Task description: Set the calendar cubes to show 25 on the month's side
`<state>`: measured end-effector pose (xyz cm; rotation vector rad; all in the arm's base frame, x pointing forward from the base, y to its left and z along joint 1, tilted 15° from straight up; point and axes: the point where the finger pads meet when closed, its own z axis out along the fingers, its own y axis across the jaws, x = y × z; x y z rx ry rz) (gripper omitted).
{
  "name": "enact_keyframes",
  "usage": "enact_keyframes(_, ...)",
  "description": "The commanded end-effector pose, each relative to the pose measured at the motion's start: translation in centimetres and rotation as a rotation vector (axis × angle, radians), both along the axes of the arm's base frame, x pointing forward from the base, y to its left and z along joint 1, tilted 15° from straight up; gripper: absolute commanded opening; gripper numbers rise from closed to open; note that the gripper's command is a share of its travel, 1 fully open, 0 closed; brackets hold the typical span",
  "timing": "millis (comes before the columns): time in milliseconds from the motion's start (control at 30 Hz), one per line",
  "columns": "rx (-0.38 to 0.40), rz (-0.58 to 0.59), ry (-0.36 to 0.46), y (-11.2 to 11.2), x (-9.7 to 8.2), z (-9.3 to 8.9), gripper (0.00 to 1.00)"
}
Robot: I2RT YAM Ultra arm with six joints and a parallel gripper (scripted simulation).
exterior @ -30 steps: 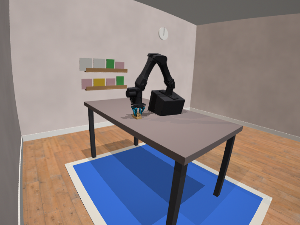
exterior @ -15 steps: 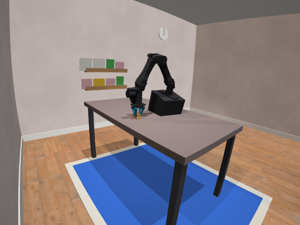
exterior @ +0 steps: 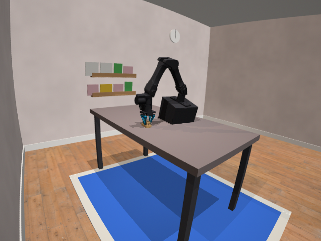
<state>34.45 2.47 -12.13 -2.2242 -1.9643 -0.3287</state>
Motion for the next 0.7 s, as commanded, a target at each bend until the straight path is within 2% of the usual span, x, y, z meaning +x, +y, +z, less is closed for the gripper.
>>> enact_keyframes(0, -0.004, -0.002, -0.008, -0.13, 0.25, 0.22, 0.47)
enact_keyframes(233, -0.004, -0.002, -0.008, -0.13, 0.25, 0.22, 0.47)
enact_keyframes(267, -0.004, -0.002, -0.008, -0.13, 0.25, 0.22, 0.27)
enact_keyframes(667, -0.004, -0.002, -0.008, -0.13, 0.25, 0.22, 0.27)
